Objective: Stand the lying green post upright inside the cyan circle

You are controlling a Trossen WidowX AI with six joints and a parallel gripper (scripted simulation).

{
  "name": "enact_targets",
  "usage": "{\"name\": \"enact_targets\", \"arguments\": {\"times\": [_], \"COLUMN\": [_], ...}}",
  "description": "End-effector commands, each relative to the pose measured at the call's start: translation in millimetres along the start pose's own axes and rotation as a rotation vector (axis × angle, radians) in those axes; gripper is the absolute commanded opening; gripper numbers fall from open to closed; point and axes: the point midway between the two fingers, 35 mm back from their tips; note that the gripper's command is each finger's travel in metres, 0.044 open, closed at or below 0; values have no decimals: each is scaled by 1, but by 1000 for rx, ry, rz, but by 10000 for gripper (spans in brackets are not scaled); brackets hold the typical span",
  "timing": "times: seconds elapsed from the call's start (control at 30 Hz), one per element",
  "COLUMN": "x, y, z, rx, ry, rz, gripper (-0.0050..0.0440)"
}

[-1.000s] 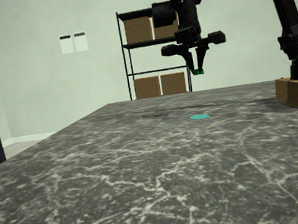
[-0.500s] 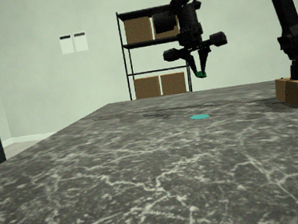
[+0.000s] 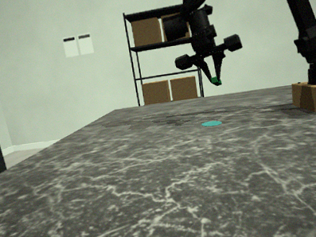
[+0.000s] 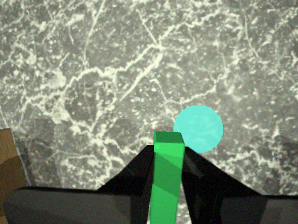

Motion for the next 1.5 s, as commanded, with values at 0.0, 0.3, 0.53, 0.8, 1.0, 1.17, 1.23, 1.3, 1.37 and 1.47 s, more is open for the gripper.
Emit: {"name": "enact_targets", "arguments": {"times": [0.0,0.3,0.53,0.8,1.0,1.17,1.23,1.3,1.37,1.47], "x": [2,4,7,8,10,11,11,12,12,13], "y": [1,1,0,0,0,0,0,0,-1,-1], "z": [-1,-4,-7,-9,-11,-12,-12,-12,-13,-13], "rx": [-30,-83,-137,-184,-232,-264,-272,-288,-304,-329], "ry": [-10,-30,-45,-56,-64,-67,-67,-69,-70,-71], "rz": [10,26,41,53,65,72,74,77,80,85], "gripper": [22,22,22,22,22,22,22,22,22,22]}}
Point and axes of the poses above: the point midway between the two fingers, 35 mm back from their tips, its own z axis back along the fingers, its own x axis across the jaws, y = z × x, and after that the axes turned 12 degrees about z, right-handed
